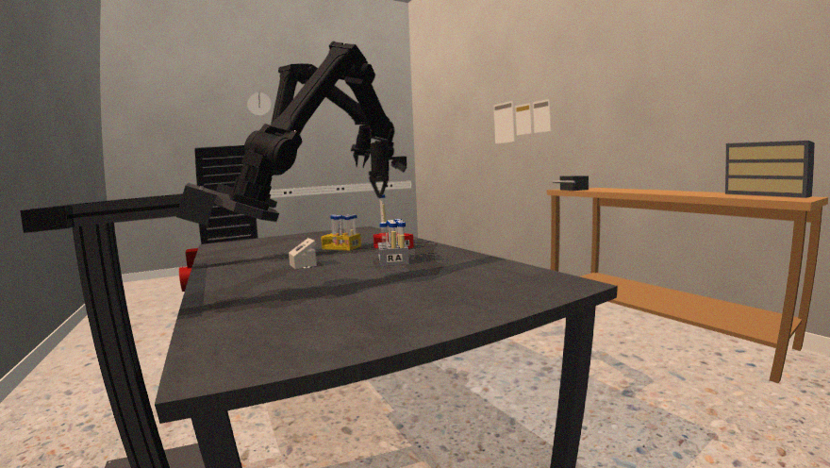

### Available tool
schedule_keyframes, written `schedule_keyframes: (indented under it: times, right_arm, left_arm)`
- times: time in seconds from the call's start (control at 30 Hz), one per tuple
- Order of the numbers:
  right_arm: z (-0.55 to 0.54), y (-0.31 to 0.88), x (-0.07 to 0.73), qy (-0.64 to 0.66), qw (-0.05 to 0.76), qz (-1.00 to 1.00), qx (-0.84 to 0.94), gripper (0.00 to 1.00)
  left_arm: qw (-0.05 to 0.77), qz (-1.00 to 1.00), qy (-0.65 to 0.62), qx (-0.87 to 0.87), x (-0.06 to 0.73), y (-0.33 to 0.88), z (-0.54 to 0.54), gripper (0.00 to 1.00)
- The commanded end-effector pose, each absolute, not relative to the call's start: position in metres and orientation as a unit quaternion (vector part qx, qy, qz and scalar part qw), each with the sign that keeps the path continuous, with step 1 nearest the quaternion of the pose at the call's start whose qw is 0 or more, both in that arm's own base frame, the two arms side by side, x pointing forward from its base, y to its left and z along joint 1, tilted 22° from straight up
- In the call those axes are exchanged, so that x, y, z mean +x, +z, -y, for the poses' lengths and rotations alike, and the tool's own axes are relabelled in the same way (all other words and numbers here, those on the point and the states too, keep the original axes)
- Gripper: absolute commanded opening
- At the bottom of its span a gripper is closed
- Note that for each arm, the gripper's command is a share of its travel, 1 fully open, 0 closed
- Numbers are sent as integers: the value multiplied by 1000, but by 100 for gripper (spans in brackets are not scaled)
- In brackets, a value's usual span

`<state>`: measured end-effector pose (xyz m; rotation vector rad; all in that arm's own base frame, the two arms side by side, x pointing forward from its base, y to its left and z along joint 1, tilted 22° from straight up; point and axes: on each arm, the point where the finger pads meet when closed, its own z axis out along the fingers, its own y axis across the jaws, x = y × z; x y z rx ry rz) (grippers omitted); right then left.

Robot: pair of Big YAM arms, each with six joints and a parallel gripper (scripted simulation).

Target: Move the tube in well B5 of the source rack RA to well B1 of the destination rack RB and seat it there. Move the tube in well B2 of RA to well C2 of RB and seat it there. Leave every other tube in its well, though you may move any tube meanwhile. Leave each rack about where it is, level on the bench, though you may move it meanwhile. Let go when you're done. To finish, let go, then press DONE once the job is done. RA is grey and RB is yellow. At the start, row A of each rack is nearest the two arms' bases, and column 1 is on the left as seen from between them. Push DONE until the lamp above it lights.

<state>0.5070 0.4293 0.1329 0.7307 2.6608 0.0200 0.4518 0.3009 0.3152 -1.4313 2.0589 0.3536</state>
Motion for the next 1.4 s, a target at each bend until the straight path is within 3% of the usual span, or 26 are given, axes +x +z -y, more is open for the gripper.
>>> schedule_keyframes:
  times: [0.0,1.37]
  right_arm:
    - [-445,154,519,32,203,-943,262,0]
    - [-425,116,515,9,191,-946,260,0]
  left_arm:
    - [318,-769,131,-539,456,335,-304,30]
    - [318,-769,131,-539,456,335,-304,30]
